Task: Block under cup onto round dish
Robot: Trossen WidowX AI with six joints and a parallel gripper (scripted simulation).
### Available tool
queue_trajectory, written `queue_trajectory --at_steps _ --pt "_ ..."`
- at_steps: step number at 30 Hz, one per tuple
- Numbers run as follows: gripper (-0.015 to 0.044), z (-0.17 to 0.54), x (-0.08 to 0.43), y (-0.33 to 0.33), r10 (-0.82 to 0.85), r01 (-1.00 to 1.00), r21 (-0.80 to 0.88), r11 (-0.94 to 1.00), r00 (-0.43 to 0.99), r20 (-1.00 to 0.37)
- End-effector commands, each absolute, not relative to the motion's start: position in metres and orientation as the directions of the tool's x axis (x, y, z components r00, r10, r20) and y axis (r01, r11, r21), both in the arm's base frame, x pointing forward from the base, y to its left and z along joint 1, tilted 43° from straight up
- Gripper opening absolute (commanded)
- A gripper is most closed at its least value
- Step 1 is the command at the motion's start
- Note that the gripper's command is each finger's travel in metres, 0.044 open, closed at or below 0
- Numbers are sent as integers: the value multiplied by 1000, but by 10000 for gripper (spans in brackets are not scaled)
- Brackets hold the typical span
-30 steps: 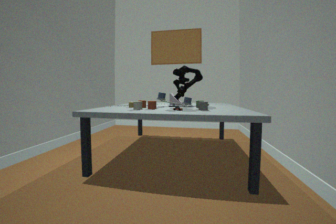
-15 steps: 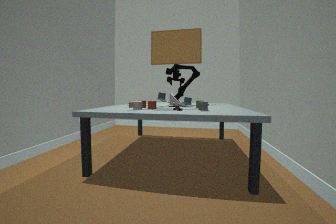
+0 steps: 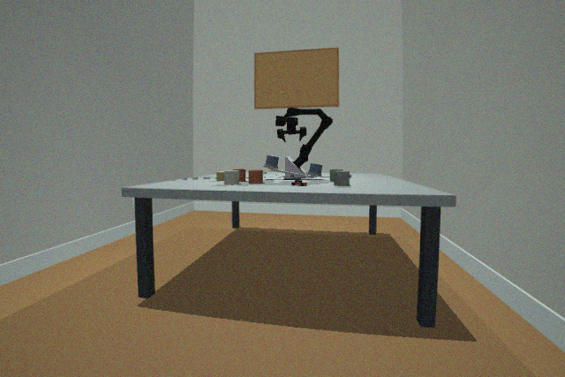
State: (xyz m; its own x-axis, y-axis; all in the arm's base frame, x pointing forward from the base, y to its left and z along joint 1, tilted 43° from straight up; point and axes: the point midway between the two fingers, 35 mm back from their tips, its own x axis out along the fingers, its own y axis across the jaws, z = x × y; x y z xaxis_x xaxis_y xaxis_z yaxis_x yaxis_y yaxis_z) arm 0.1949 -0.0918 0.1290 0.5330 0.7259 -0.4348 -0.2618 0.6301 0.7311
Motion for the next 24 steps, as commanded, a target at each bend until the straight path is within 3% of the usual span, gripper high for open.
queue_trajectory --at_steps 1,12,24 --pt "440 130 202 -85 745 -191 776 602 486 -458" --pt "440 134 221 -50 787 102 843 528 313 -531" --pt "440 140 236 -5 786 454 745 489 141 -602"
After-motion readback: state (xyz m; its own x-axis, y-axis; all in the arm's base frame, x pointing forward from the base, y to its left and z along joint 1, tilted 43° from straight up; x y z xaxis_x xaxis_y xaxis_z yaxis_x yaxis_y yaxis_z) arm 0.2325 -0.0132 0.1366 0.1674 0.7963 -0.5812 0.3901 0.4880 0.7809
